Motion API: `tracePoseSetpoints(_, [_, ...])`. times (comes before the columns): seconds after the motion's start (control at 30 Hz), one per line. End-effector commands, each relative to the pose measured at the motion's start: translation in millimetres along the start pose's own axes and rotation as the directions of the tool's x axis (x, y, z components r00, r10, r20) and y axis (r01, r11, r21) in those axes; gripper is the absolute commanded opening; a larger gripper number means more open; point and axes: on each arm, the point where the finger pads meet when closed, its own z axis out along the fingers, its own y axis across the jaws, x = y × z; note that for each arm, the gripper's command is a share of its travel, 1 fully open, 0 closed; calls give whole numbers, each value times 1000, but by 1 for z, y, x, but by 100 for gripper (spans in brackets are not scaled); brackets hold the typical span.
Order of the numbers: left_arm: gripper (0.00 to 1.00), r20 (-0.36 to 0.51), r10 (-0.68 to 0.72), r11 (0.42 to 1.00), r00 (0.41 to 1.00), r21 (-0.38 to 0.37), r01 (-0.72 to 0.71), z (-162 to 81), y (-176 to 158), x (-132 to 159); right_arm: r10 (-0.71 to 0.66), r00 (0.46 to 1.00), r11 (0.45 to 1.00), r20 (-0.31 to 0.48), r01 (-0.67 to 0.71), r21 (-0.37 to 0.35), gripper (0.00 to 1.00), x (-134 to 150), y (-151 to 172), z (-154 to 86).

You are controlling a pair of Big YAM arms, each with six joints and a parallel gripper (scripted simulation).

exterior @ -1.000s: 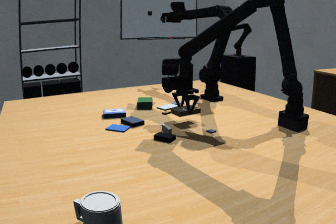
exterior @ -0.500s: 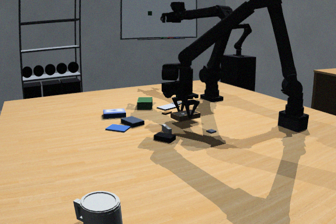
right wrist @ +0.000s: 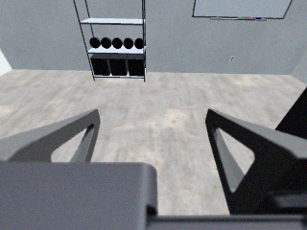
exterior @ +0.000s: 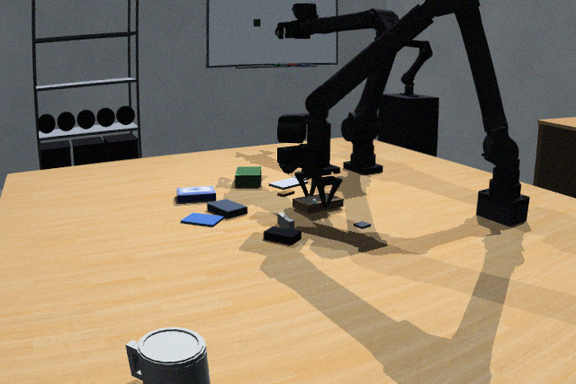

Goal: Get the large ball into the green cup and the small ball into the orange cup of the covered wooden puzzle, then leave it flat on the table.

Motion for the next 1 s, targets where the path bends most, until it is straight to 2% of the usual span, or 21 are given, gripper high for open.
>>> tracePoseSetpoints(0.0, [70,-1,4,1000,1000,0,-4,7,-3,-4,13,998,1000,67,-14,12,100,-35,-6,5])
tracePoseSetpoints(0.97, [70,-7,4,1000,1000,-6,-4,11,-1,-1,13,998,1000,67,-14,12,100,-35,-6,5])
